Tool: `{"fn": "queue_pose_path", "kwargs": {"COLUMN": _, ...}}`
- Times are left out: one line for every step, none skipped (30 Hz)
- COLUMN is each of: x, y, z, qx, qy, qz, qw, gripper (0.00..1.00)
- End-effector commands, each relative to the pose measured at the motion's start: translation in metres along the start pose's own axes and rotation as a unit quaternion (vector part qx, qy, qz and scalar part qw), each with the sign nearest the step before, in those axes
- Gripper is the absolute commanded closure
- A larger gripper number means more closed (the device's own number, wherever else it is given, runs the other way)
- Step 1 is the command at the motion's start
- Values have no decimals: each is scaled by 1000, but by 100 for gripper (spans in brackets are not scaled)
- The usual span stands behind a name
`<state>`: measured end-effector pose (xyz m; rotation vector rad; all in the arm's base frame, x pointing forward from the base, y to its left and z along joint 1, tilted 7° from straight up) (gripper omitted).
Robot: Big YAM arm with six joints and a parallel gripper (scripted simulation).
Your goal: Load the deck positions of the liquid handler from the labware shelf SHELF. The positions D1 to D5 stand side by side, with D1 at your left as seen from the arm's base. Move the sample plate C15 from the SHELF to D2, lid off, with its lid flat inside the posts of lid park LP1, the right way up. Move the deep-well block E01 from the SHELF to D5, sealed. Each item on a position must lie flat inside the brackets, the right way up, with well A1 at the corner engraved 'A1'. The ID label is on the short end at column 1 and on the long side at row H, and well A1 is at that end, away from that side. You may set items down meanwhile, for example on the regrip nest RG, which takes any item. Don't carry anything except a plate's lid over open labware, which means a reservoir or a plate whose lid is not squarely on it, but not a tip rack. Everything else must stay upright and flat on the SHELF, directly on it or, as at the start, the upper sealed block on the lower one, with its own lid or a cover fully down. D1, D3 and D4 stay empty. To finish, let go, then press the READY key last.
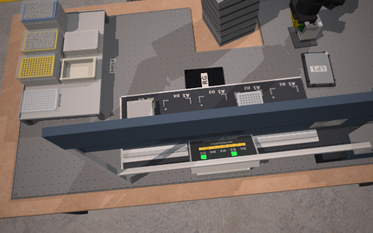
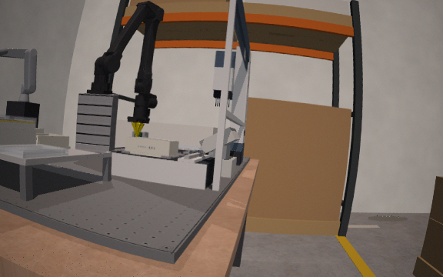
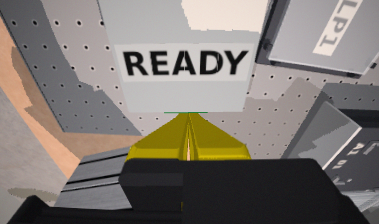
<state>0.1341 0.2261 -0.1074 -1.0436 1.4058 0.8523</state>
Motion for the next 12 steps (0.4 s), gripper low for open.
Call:
{"fn": "queue_pose_path", "kwargs": {"x": 2, "y": 6, "z": 12, "qx": -6, "qy": -5, "qz": 1, "qw": 1000, "gripper": 100}}
{"fn": "queue_pose_path", "kwargs": {"x": 2, "y": 6, "z": 12, "qx": -6, "qy": -6, "qz": 1, "qw": 1000, "gripper": 100}}
{"fn": "queue_pose_path", "kwargs": {"x": 2, "y": 6, "z": 12, "qx": -6, "qy": -5, "qz": 1, "qw": 1000, "gripper": 100}}
{"fn": "queue_pose_path", "kwargs": {"x": 2, "y": 6, "z": 13, "qx": -6, "qy": -5, "qz": 1, "qw": 1000, "gripper": 100}}
{"fn": "queue_pose_path", "kwargs": {"x": 2, "y": 6, "z": 13, "qx": -6, "qy": -5, "qz": 1, "qw": 1000, "gripper": 100}}
{"fn": "queue_pose_path", "kwargs": {"x": 2, "y": 6, "z": 13, "qx": -6, "qy": -6, "qz": 1, "qw": 1000, "gripper": 100}}
{"fn": "queue_pose_path", "kwargs": {"x": 2, "y": 6, "z": 14, "qx": -6, "qy": -6, "qz": 1, "qw": 1000, "gripper": 100}}
{"fn": "queue_pose_path", "kwargs": {"x": 2, "y": 6, "z": 14, "qx": -6, "qy": -6, "qz": 1, "qw": 1000, "gripper": 100}}
{"fn": "queue_pose_path", "kwargs": {"x": 2, "y": 6, "z": 14, "qx": -6, "qy": -6, "qz": 1, "qw": 1000, "gripper": 100}}
{"fn": "queue_pose_path", "kwargs": {"x": 2, "y": 7, "z": 15, "qx": -6, "qy": -6, "qz": 1, "qw": 1000, "gripper": 100}}
{"fn": "queue_pose_path", "kwargs": {"x": 2, "y": 7, "z": 15, "qx": -6, "qy": -6, "qz": 1, "qw": 1000, "gripper": 100}}
{"fn": "queue_pose_path", "kwargs": {"x": 2, "y": 7, "z": 16, "qx": -6, "qy": -6, "qz": 1, "qw": 1000, "gripper": 100}}
Point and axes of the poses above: the point where the finger pads meet when closed, its own x axis out along the fingers, its own y axis across the jaws, z = x × y, the point moved 9 cm from there along -x, back along the fingers, and after that the axes turned 15 degrees about x, right-handed, at the moved point
